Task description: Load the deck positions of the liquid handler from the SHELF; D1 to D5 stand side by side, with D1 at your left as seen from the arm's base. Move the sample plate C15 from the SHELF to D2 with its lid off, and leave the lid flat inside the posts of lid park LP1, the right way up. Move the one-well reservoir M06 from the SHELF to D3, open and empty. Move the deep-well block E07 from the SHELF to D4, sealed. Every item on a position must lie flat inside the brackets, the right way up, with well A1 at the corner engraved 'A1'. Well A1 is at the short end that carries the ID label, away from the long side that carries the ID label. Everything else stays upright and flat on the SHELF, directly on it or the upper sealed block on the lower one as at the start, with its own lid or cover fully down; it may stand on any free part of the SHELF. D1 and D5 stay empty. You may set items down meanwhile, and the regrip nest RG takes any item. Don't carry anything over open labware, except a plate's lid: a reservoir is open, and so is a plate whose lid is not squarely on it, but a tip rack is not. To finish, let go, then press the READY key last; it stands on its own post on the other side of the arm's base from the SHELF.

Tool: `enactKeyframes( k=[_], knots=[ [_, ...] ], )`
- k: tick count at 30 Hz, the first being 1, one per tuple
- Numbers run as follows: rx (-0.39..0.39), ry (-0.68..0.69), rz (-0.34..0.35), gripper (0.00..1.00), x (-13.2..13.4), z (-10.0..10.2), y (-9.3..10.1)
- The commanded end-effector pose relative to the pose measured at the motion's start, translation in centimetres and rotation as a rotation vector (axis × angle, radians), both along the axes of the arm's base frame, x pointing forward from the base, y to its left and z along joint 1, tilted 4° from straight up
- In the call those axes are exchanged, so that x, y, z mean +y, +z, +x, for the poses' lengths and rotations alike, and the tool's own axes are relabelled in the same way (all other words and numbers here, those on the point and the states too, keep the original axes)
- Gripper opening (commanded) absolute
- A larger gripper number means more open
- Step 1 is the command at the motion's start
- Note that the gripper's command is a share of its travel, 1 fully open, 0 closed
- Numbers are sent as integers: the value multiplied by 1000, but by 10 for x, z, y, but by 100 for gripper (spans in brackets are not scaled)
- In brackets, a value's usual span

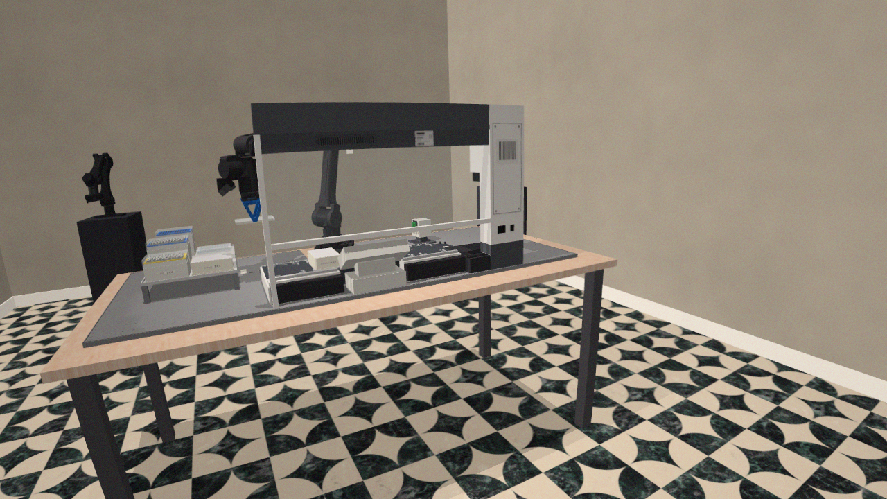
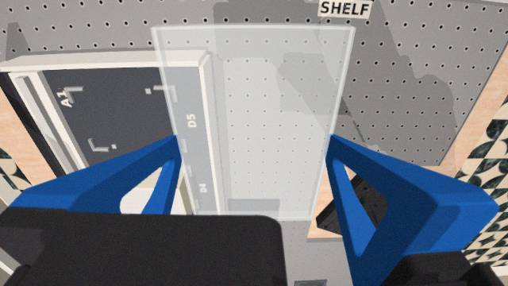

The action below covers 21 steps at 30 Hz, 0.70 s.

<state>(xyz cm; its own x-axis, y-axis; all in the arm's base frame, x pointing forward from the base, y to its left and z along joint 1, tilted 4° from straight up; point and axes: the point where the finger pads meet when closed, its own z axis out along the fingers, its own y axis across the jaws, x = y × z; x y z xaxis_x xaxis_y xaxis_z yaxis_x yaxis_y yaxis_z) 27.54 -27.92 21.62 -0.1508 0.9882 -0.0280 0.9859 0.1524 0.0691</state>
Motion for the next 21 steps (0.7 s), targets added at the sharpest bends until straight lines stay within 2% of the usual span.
enactKeyframes(
  k=[1, 21],
  knots=[
    [-35, 45, -50, 0, -12, 5, 24],
    [-22, 404, -82, 0, -12, 5, 25]
  ],
)
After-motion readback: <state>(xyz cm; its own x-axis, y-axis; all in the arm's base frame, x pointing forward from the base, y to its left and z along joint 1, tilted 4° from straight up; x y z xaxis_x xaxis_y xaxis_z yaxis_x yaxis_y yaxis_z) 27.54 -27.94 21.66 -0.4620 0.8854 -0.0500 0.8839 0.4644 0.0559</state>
